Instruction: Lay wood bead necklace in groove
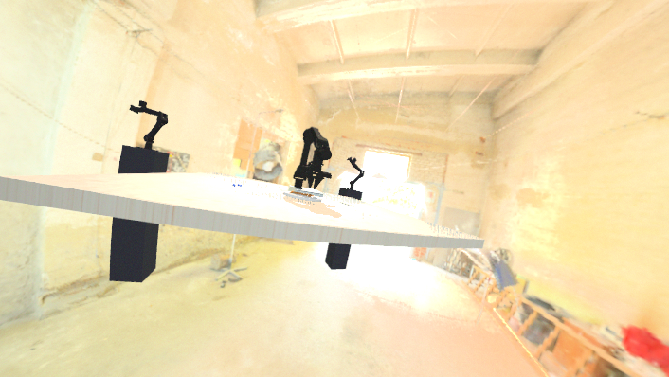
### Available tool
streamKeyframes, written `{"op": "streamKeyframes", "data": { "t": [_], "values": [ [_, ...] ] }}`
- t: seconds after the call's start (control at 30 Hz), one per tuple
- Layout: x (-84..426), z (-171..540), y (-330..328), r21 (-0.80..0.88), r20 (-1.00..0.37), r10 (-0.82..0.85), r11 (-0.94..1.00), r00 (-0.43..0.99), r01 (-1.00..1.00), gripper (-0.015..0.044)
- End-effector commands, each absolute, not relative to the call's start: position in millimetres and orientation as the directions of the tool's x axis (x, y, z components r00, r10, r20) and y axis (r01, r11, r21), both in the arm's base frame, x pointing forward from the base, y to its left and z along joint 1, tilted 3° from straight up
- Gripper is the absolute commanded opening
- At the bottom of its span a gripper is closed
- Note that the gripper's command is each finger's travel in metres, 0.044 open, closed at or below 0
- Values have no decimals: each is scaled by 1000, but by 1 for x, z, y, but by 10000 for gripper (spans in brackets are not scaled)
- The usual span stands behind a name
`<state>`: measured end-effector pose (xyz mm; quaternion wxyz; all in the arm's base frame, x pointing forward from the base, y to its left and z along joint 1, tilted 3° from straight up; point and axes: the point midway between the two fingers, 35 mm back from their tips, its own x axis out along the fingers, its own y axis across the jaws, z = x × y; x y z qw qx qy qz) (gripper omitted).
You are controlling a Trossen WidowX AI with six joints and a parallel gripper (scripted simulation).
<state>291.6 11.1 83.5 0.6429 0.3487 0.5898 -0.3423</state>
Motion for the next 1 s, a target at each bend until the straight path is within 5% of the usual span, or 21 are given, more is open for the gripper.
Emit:
{"op": "streamKeyframes", "data": {
  "t": [0.0,0.97],
  "values": [
    [293,82,11,51,-997,-28,507,76,860,120],
    [296,46,10,51,-997,-28,507,76,860,120]
  ]
}}
